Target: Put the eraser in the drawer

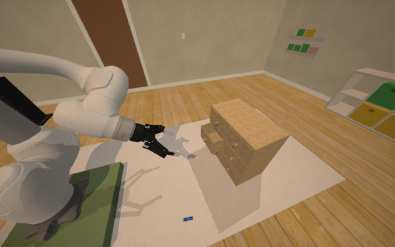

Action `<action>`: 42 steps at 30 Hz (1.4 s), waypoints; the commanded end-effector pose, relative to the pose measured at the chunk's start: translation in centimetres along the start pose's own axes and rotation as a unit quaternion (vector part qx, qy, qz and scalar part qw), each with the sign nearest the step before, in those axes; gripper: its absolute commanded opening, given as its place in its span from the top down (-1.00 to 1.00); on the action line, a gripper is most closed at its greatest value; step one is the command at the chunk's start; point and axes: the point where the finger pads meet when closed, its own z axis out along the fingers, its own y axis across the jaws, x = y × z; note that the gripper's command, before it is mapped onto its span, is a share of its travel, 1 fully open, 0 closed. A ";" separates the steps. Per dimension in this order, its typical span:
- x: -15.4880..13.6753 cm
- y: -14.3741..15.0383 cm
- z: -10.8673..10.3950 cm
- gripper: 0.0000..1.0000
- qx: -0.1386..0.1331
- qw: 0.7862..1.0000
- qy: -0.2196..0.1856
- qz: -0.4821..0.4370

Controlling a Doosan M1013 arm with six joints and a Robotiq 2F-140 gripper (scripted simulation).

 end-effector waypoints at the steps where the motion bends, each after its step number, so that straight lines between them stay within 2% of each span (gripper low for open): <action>1: -0.3 0.0 0.5 -1.00 0.048 0.997 0.052 0.002; 8: -0.4 -0.1 1.7 -1.00 0.048 0.994 0.103 0.004; 15: -0.5 -0.1 2.5 -1.00 0.048 0.989 0.137 0.006; 28: -0.6 -0.2 3.1 -1.00 0.048 0.985 0.165 0.007; 42: -0.6 -0.2 3.2 -1.00 0.047 0.984 0.171 0.008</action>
